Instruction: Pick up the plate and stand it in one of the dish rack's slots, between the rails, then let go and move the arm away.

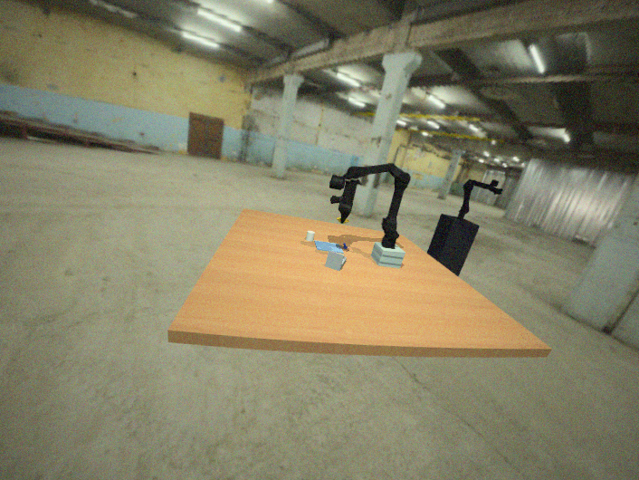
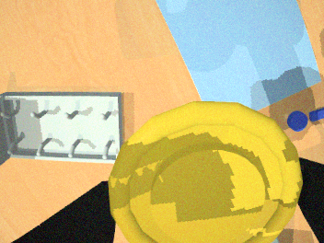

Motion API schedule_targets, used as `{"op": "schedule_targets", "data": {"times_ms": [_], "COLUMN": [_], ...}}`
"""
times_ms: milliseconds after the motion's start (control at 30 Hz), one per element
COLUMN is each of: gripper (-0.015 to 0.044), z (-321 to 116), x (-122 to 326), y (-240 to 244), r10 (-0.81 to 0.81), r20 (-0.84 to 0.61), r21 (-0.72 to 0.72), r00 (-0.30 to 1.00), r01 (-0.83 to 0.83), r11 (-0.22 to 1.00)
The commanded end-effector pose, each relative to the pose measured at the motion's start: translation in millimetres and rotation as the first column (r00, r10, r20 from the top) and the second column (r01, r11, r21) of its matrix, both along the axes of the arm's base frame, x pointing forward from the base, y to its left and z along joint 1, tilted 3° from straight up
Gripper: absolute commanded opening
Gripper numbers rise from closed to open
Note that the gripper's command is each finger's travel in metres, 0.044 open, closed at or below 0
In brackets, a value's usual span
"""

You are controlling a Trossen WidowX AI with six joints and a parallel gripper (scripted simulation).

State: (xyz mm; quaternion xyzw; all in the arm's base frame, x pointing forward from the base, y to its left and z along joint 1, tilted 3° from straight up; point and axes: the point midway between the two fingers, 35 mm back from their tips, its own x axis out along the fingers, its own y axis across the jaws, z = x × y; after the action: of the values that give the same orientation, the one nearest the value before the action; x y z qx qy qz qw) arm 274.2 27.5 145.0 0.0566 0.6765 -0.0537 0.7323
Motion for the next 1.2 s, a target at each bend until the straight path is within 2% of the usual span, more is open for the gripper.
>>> {"op": "schedule_targets", "data": {"times_ms": [0,300,700,1167], "gripper": [0.0,0.0,0.0,0.0], "z": [-2,-5,-48,-86], "x": [-22,-23,25,67], "y": [28,34,57,72], "r10": [-0.127,-0.143,-0.049,0.055], "r20": [0.006,0.009,0.1,0.287], "r21": [0.009,0.024,0.243,0.43], "r00": [0.992,0.99,0.994,0.956], "r01": [0.127,0.142,0.024,-0.18], "r11": [0.992,0.99,0.97,0.885]}}
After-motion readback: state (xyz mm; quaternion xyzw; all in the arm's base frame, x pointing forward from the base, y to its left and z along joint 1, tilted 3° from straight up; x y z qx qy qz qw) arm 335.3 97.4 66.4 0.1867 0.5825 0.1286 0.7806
